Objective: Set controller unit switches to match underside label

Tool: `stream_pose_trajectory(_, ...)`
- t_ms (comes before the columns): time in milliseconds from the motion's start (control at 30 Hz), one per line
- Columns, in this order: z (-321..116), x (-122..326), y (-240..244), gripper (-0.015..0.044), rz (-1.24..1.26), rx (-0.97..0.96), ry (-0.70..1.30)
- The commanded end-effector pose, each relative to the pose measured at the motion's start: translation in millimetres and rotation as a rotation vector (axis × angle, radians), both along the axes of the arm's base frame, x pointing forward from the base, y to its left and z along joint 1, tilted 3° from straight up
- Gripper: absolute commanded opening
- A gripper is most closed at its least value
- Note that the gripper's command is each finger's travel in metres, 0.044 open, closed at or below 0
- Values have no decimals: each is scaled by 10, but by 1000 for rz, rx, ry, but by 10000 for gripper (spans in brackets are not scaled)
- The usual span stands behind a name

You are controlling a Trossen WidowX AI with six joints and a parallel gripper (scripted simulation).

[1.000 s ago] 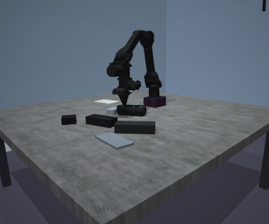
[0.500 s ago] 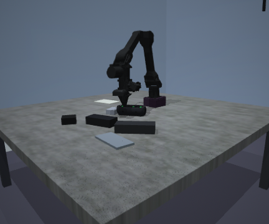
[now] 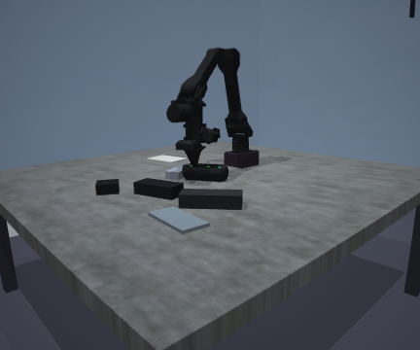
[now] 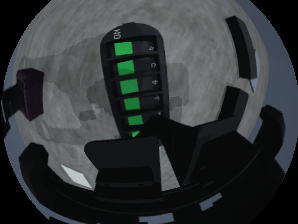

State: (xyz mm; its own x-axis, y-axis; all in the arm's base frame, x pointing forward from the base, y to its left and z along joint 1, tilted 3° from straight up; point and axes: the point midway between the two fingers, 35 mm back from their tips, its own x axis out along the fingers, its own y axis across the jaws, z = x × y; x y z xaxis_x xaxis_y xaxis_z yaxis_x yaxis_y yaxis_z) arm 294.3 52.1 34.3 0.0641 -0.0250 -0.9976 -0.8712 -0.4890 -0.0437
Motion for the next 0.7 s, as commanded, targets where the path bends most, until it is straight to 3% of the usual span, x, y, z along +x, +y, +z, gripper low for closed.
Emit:
stream_pose_trajectory(0, -28, -32, -12, 0, 4, -5, 11)
stream_pose_trajectory(667, -51, -30, -12, 0, 4, -5, 11)
